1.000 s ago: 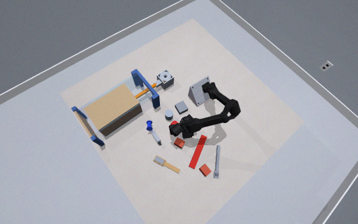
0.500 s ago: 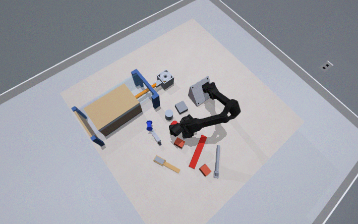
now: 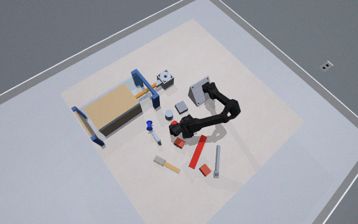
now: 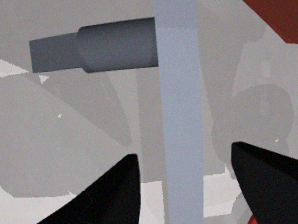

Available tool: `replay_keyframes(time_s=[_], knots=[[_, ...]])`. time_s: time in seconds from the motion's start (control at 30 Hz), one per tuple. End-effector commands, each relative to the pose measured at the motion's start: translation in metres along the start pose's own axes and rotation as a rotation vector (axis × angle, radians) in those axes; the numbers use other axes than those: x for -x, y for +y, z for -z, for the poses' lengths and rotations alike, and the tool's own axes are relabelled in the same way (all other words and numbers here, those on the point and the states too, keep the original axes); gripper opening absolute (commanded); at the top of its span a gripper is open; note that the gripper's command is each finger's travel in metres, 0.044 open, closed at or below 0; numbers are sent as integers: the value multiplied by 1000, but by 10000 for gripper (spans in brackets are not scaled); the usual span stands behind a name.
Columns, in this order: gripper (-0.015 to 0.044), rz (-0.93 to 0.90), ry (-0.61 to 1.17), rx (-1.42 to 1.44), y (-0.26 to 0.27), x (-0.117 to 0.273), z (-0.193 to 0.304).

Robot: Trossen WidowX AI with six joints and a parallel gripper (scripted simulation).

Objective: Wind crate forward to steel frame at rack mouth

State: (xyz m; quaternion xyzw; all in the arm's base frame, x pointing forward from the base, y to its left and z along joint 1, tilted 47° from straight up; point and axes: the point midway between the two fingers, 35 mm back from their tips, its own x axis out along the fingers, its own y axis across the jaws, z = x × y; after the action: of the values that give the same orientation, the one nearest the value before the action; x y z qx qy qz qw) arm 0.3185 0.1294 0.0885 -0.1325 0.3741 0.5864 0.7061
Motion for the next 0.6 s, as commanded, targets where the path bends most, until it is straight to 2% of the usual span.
replay_keyframes(time_s=[0.0, 0.57], knots=[[173, 1, 0, 0, 0, 1, 0], [60, 1, 0, 0, 0, 1, 0]])
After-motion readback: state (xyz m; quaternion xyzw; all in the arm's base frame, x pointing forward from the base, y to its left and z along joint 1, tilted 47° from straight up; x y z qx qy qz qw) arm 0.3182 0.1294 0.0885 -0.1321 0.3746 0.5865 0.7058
